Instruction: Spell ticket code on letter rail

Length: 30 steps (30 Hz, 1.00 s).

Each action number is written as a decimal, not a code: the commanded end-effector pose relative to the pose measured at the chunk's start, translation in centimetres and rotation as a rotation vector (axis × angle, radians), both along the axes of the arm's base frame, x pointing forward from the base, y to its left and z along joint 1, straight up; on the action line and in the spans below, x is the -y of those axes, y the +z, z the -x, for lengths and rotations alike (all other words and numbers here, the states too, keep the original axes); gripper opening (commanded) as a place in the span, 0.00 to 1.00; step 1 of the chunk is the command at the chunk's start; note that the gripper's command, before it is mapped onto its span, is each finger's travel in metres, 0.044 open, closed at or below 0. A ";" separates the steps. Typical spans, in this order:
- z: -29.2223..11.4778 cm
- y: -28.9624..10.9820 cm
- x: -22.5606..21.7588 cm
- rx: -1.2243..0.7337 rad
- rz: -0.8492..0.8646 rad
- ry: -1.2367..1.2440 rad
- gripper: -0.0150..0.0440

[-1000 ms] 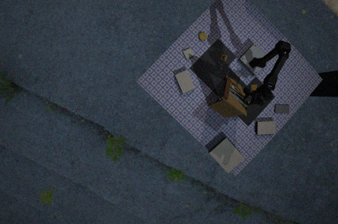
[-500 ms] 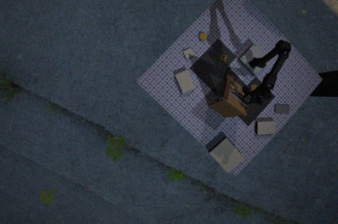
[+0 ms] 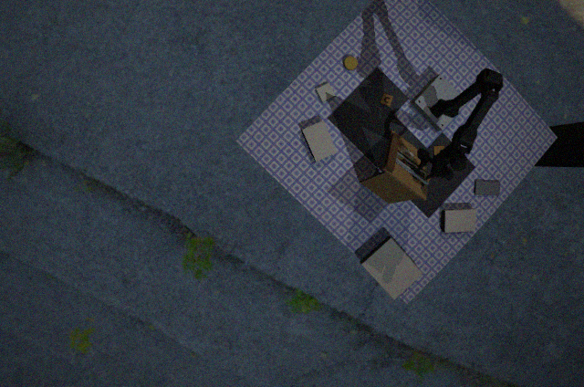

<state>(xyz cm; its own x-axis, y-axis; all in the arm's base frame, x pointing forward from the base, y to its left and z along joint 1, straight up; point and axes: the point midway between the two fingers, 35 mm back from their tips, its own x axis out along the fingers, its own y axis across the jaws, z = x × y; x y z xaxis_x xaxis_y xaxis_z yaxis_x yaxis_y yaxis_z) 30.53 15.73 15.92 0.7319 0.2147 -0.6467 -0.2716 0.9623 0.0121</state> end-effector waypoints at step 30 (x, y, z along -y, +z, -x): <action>-0.5 -0.2 1.8 -0.004 0.004 0.004 0.25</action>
